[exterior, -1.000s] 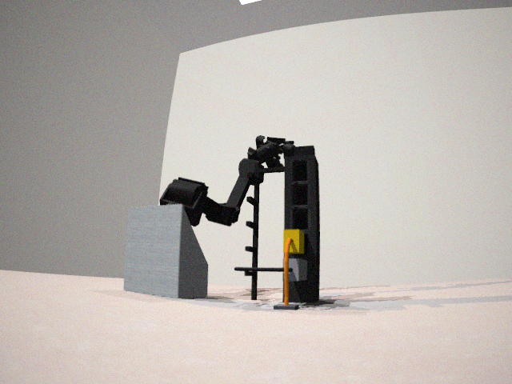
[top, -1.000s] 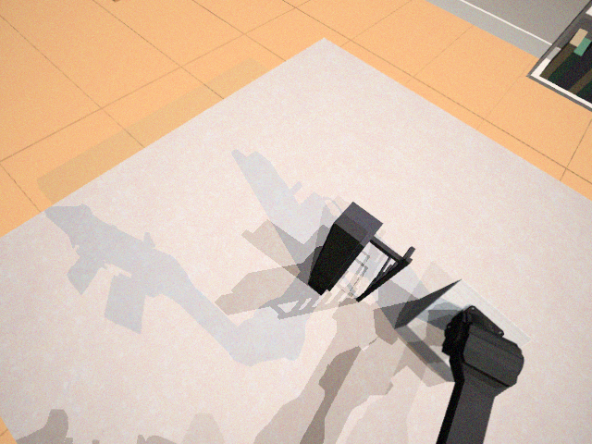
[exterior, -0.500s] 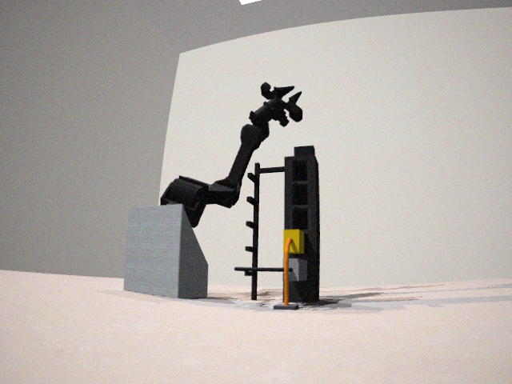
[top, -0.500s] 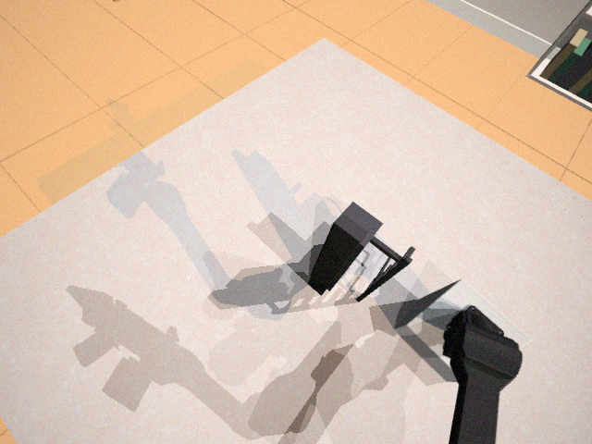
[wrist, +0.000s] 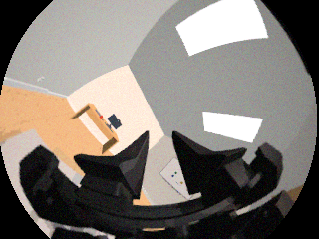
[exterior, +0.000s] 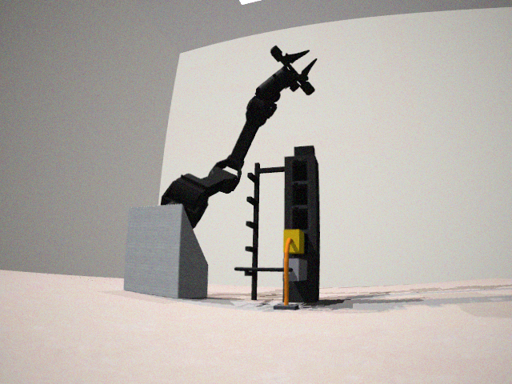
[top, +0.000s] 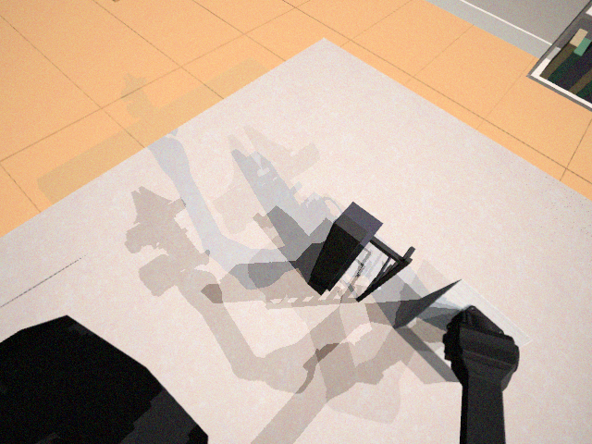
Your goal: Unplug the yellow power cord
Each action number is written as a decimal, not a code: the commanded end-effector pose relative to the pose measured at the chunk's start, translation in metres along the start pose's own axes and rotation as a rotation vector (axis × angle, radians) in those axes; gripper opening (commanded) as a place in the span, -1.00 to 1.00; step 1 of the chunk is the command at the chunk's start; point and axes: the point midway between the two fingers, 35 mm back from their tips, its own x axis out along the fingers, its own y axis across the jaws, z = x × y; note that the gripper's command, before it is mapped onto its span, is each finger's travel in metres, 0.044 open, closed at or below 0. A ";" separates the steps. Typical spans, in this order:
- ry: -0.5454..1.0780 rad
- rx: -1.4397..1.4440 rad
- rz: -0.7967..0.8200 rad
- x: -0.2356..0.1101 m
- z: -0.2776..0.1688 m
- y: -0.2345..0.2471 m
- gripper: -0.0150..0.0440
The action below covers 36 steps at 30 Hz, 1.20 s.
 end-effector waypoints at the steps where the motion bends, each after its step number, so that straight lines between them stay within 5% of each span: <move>1: 0.171 0.148 0.030 0.028 -0.070 -0.003 0.05; 22: 0.840 0.700 0.062 0.040 -0.309 0.045 0.05; 36: 1.492 1.057 -0.027 -0.042 -0.471 0.130 0.05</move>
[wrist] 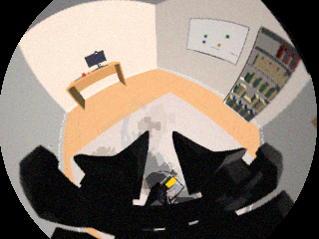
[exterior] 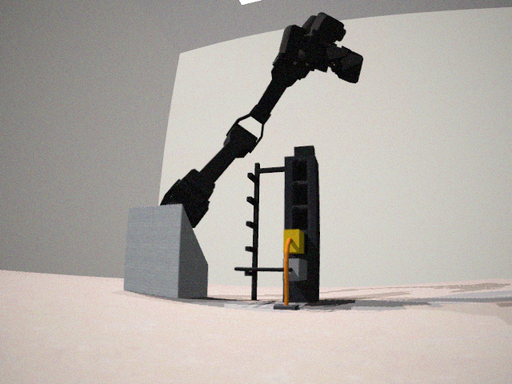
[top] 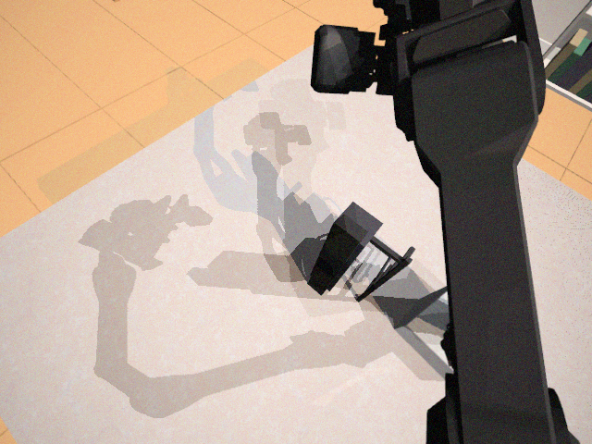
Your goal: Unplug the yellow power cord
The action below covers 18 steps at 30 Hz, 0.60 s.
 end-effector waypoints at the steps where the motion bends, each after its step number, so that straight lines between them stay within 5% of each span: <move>1: 0.225 0.170 -0.069 0.045 -0.052 -0.031 0.05; 9: 0.588 0.455 -0.250 0.086 -0.154 -0.075 0.05; 18: 0.903 0.730 -0.494 0.088 -0.249 -0.105 0.05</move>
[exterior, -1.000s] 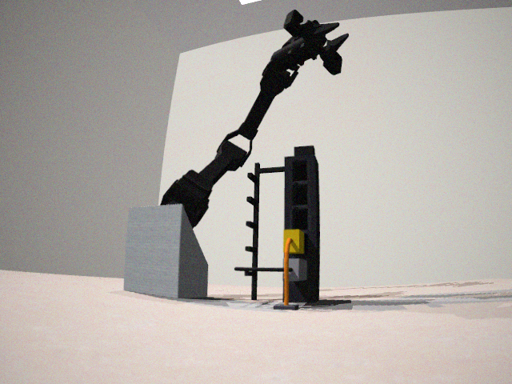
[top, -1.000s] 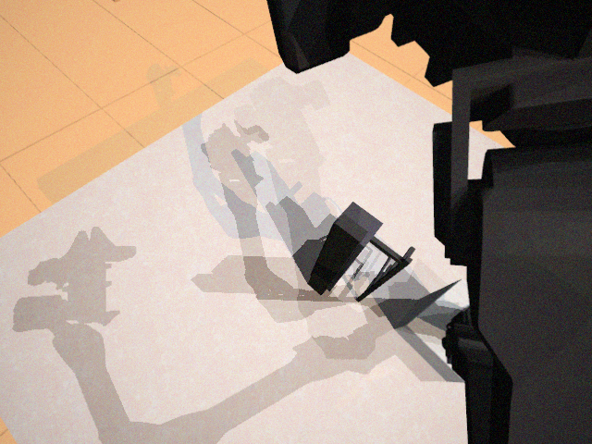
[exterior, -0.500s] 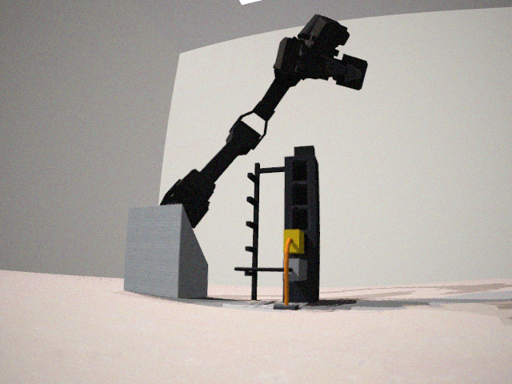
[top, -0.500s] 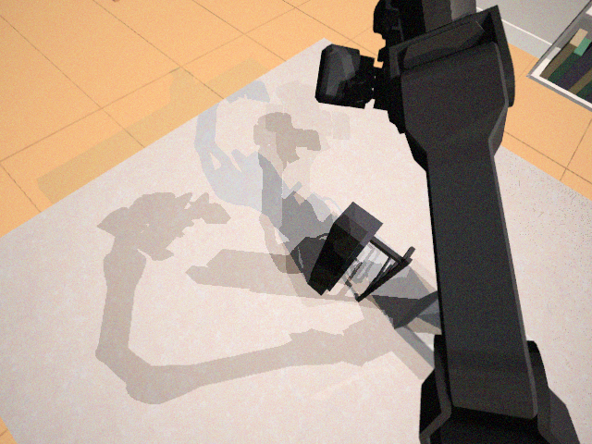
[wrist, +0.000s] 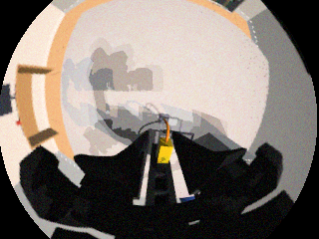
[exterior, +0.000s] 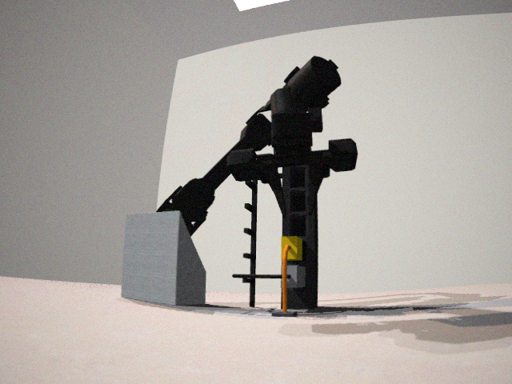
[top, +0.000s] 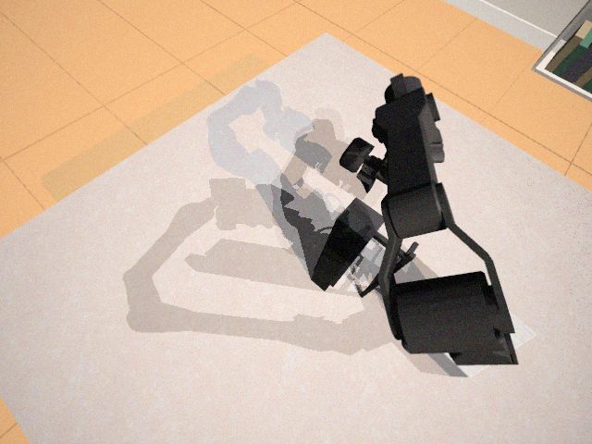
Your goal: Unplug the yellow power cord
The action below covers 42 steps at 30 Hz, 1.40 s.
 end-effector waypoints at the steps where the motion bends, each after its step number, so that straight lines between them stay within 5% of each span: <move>1: 0.094 0.105 -0.071 0.021 -0.011 -0.018 0.05; 42: 0.096 0.106 -0.071 0.018 -0.051 -0.014 0.05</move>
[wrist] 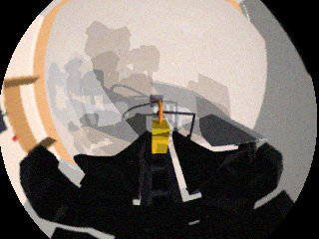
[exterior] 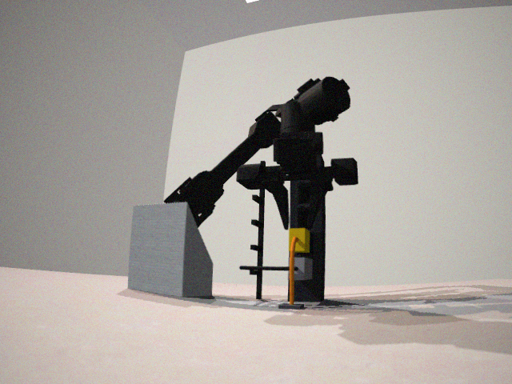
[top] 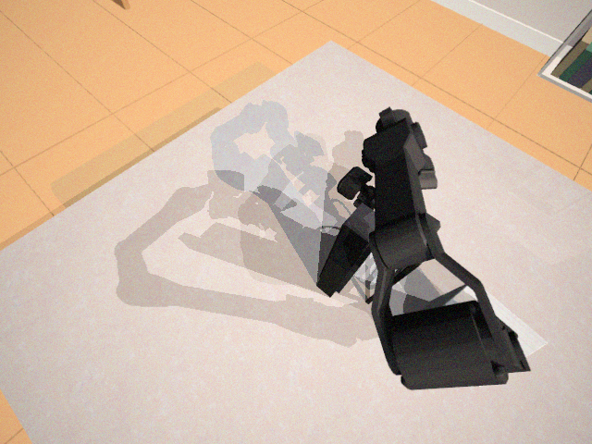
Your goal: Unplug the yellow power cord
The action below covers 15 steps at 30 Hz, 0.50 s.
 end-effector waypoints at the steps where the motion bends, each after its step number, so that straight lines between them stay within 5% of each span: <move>1: 0.000 0.000 0.005 -0.001 -0.005 0.000 0.05; 15: 0.001 0.000 0.005 0.011 -0.005 0.000 0.05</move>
